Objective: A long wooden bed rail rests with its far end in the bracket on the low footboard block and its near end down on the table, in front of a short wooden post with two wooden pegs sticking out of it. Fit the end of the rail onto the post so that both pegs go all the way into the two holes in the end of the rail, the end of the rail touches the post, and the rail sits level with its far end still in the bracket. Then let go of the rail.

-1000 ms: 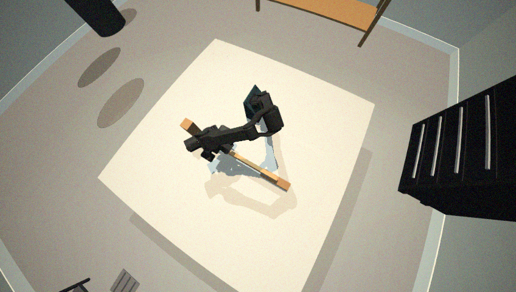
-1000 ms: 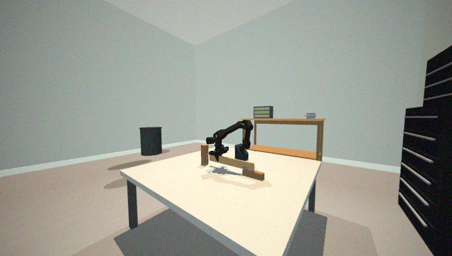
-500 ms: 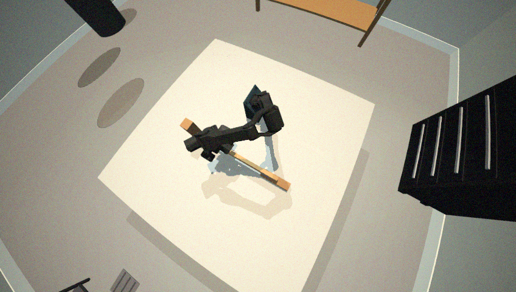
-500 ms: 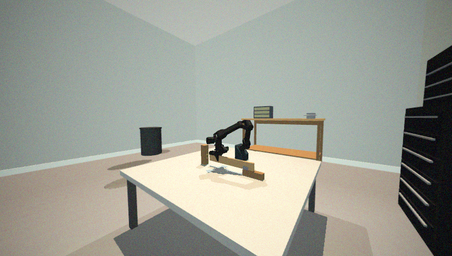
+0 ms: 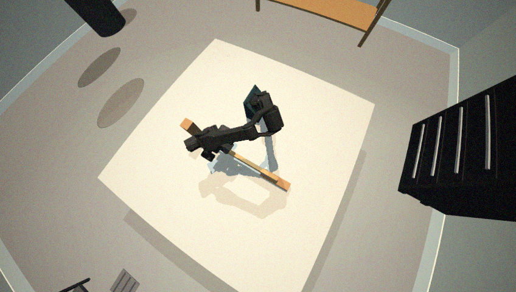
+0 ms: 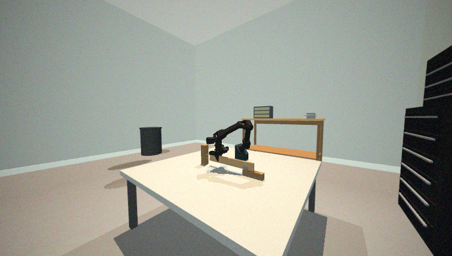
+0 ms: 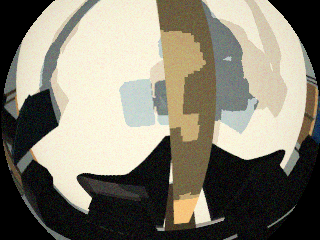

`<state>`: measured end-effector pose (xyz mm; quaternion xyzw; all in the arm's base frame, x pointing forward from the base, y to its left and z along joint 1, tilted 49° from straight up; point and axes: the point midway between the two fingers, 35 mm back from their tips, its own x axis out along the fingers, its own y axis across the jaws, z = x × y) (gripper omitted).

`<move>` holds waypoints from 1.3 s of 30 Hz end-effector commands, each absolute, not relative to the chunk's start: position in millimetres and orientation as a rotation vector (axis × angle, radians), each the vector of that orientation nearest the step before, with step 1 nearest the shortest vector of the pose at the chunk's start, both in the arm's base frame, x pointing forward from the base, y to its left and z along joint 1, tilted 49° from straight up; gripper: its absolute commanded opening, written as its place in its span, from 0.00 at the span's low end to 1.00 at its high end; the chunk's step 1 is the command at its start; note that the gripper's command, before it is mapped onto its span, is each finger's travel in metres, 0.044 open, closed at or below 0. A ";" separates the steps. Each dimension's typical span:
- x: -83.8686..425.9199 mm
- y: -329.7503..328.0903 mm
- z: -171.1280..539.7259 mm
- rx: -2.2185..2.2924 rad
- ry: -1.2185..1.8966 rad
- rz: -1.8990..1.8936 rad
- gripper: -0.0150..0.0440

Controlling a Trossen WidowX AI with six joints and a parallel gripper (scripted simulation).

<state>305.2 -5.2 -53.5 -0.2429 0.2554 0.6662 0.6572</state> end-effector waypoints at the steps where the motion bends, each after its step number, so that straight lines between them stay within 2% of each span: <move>1: 305.7 -8.0 -54.5 -0.556 0.578 1.504 0.25; 39: 307.4 -16.7 -60.8 -0.556 0.578 1.504 0.25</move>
